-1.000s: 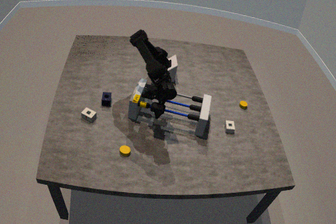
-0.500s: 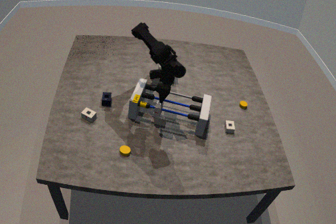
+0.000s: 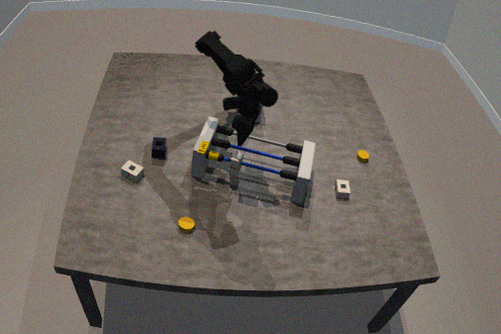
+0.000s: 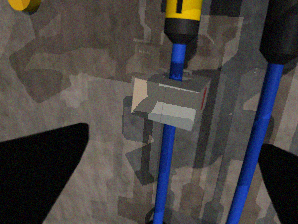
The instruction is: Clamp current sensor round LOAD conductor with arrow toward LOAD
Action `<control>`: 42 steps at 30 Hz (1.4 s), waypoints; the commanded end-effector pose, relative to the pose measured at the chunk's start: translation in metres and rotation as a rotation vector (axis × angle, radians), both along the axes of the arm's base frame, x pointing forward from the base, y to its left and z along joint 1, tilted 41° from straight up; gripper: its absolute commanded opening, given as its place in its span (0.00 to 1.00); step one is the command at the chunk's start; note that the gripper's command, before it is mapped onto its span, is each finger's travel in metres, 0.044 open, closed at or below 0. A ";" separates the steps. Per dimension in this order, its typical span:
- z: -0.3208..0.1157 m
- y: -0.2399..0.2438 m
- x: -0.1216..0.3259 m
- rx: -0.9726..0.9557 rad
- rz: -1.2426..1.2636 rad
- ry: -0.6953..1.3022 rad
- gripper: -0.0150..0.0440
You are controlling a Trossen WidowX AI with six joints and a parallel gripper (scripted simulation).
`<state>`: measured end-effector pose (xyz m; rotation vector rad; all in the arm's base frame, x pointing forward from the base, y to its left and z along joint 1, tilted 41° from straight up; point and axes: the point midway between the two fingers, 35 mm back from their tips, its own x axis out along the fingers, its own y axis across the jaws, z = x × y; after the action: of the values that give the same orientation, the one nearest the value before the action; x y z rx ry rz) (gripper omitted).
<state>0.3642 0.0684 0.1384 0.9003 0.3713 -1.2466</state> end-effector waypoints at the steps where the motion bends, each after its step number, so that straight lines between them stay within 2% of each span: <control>1: 0.001 0.000 0.000 -0.004 0.000 -0.004 1.00; 31: 0.000 -0.001 0.000 0.000 0.009 0.009 1.00; 42: 0.023 -0.040 -0.023 -0.015 0.653 0.403 1.00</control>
<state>0.3506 0.0386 0.1532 0.5989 0.7565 -1.0029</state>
